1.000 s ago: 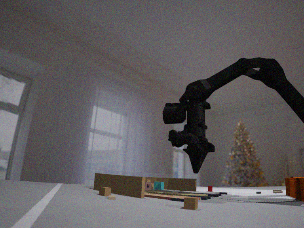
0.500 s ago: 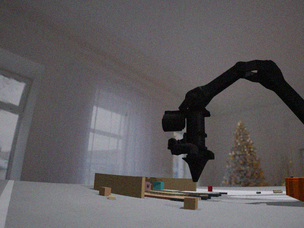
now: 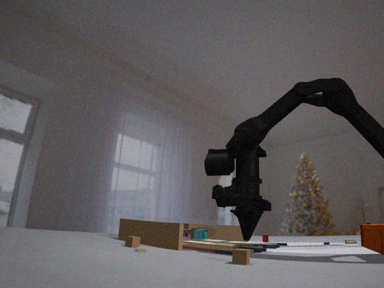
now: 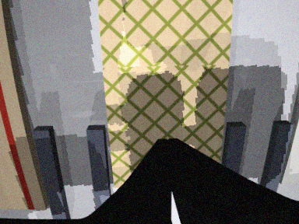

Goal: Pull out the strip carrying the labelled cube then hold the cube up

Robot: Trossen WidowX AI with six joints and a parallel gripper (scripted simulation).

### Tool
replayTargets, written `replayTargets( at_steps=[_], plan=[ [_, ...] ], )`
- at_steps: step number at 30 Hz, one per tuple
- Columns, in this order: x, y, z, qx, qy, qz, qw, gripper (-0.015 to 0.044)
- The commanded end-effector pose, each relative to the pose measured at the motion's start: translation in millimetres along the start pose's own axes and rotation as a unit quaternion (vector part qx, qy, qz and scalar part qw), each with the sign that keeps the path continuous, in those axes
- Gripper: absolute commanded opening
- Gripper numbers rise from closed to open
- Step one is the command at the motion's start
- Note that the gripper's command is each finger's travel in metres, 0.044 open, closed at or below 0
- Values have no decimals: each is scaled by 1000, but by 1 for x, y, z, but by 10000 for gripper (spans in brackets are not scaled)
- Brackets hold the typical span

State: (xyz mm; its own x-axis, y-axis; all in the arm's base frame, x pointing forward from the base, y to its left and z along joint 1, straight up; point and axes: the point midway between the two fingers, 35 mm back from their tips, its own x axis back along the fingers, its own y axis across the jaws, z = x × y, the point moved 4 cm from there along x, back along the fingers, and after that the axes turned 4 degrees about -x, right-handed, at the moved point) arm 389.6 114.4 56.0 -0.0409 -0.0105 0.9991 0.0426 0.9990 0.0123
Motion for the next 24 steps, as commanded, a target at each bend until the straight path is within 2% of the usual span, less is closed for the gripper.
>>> replayTargets(
  at_steps=[1,24],
  plan=[
    [-7,-1,1,1,2,-1,1000,0],
    [-13,-2,1,1,2,-1,1000,0]
  ],
)
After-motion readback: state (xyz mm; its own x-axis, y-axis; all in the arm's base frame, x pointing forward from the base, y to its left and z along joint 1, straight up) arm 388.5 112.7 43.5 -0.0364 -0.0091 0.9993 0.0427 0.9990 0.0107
